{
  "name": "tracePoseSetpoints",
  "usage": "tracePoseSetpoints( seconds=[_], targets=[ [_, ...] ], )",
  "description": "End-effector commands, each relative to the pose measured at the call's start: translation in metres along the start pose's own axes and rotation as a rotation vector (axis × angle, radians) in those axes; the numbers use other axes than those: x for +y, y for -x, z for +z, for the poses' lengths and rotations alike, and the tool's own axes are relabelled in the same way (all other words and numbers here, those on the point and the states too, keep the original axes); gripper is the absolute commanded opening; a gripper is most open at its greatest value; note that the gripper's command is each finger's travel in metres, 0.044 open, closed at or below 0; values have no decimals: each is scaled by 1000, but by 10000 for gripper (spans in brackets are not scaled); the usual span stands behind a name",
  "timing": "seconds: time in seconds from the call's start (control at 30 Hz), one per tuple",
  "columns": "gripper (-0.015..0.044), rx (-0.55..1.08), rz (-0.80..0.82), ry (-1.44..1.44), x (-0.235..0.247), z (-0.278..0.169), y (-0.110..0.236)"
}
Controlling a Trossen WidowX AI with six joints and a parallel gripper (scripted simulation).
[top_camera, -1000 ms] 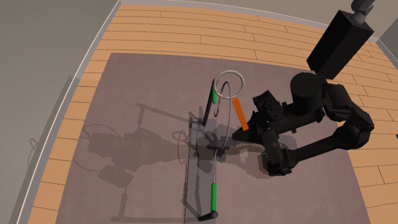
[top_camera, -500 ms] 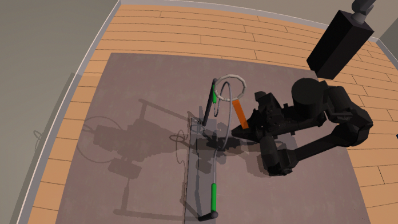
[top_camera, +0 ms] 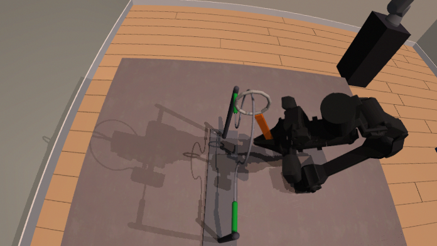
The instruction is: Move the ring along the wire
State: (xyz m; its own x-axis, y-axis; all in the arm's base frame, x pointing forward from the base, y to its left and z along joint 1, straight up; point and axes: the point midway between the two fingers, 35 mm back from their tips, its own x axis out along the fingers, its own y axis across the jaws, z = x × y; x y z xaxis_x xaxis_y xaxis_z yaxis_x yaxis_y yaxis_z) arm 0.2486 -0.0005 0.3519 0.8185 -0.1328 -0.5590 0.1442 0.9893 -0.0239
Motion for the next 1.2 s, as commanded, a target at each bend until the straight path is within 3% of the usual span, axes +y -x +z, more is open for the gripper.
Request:
tracePoseSetpoints(
  seconds=[0.0,1.17],
  targets=[
    [-150,-8,-33,49,-3,0,0],
    [-150,-68,-305,446,-22,5,1]
  ],
)
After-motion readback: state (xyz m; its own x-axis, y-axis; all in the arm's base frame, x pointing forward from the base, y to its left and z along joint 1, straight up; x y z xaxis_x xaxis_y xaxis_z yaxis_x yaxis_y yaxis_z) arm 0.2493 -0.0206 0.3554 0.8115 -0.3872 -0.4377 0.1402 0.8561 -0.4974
